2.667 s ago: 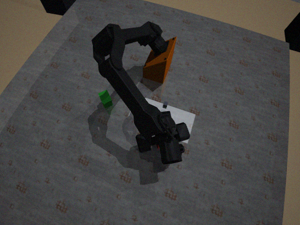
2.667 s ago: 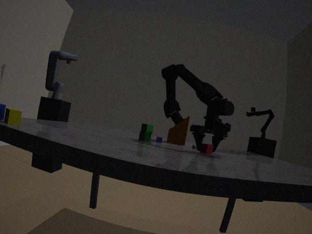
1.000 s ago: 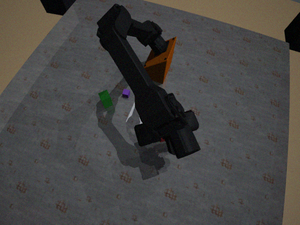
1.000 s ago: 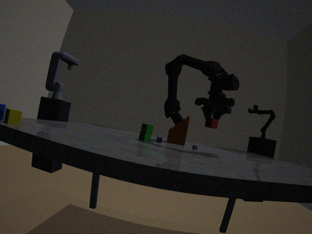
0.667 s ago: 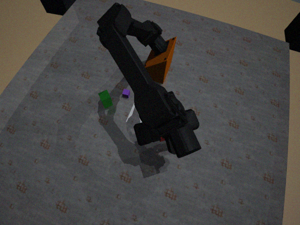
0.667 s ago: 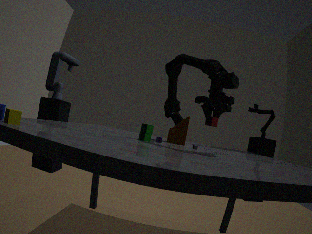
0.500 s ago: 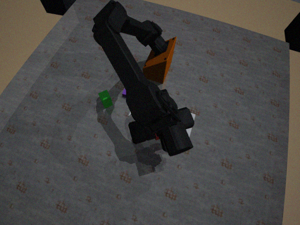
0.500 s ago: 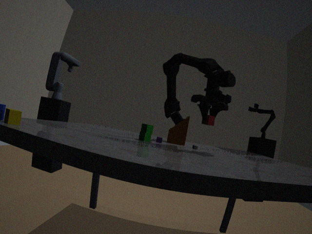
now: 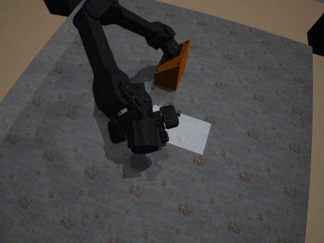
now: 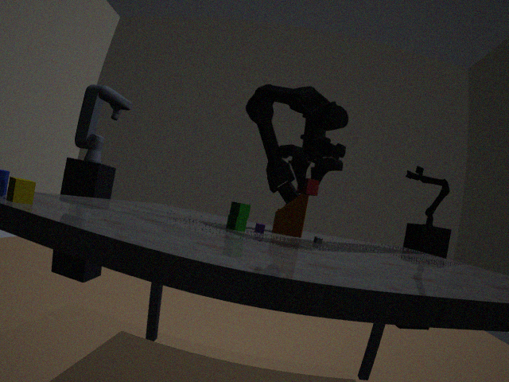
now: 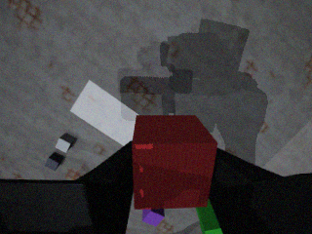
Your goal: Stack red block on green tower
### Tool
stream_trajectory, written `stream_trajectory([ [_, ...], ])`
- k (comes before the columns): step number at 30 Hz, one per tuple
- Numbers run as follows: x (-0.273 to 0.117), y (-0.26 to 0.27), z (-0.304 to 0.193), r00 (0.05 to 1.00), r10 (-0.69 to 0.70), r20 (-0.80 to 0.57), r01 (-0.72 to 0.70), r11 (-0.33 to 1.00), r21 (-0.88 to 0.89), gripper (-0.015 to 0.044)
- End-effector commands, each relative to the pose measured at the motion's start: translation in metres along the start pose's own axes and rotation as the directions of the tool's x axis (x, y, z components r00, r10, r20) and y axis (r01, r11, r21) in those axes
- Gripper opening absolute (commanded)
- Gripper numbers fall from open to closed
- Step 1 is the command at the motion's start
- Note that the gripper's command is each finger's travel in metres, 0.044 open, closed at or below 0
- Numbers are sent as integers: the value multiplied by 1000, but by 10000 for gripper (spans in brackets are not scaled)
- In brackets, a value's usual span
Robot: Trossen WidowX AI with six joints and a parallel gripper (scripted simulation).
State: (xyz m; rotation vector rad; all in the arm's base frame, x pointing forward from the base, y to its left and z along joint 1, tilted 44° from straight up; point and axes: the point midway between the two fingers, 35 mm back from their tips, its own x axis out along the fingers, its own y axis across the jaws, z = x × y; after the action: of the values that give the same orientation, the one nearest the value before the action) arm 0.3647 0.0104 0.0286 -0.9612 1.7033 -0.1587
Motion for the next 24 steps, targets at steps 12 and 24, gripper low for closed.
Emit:
stream_trajectory([
  [12,-2,-52,-69,1000,-8,1,8,1000,-5,0],
  [24,1,-76,-127,1000,-18,-10,18,1000,-4,0],
])
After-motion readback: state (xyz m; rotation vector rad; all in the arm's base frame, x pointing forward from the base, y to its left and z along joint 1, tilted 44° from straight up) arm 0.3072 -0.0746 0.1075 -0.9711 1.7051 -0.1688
